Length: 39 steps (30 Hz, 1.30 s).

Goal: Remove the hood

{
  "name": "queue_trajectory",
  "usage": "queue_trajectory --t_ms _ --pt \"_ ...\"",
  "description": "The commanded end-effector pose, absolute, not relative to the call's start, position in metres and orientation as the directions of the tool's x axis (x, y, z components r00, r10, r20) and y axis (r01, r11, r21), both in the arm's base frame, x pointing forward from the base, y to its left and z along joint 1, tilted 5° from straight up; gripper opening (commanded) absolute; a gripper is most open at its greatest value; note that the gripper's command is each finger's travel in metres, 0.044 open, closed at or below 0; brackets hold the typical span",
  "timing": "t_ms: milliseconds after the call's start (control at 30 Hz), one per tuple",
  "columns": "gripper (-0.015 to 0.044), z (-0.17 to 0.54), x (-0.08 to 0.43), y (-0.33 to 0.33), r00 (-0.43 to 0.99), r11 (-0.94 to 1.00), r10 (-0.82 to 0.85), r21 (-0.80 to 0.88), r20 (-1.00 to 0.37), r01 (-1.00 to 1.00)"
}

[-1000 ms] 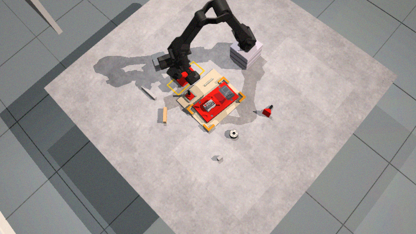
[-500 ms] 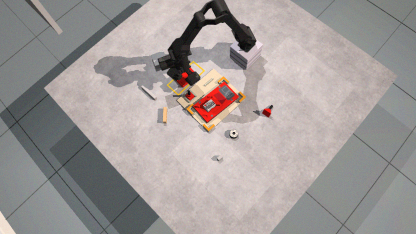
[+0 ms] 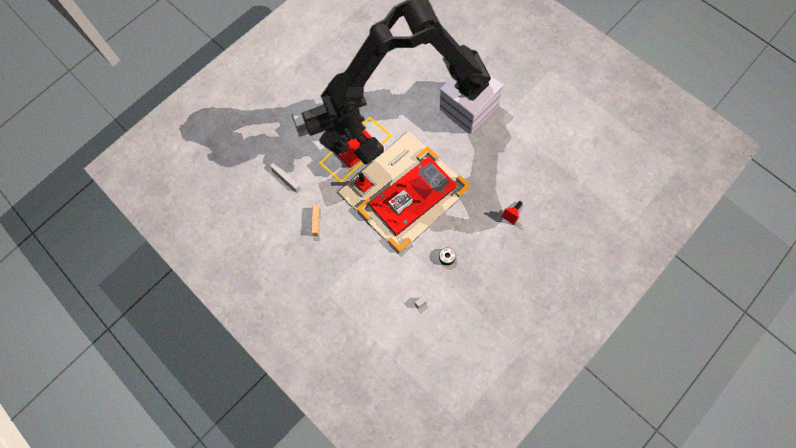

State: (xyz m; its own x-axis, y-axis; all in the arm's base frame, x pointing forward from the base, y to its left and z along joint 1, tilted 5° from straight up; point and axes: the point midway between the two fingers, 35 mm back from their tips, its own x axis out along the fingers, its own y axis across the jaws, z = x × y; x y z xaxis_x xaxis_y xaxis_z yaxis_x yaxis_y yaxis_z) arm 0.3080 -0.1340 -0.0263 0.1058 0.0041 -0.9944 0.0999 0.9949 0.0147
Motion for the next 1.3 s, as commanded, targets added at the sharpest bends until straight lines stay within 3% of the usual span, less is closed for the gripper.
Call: queue_trajectory --t_ms 0,167,500,1267 --pt "0.0315 -0.026 0.308 -0.134 0.106 0.995 0.004 0.014 -0.994 0.1" --pt "0.044 -0.026 0.308 -0.134 0.106 0.995 0.004 0.014 -0.994 0.1" --pt "0.044 0.044 0.302 -0.135 0.101 0.995 0.011 0.022 -0.995 0.099" --pt "0.044 0.046 0.301 -0.135 0.101 0.995 0.012 0.022 -0.995 0.099"
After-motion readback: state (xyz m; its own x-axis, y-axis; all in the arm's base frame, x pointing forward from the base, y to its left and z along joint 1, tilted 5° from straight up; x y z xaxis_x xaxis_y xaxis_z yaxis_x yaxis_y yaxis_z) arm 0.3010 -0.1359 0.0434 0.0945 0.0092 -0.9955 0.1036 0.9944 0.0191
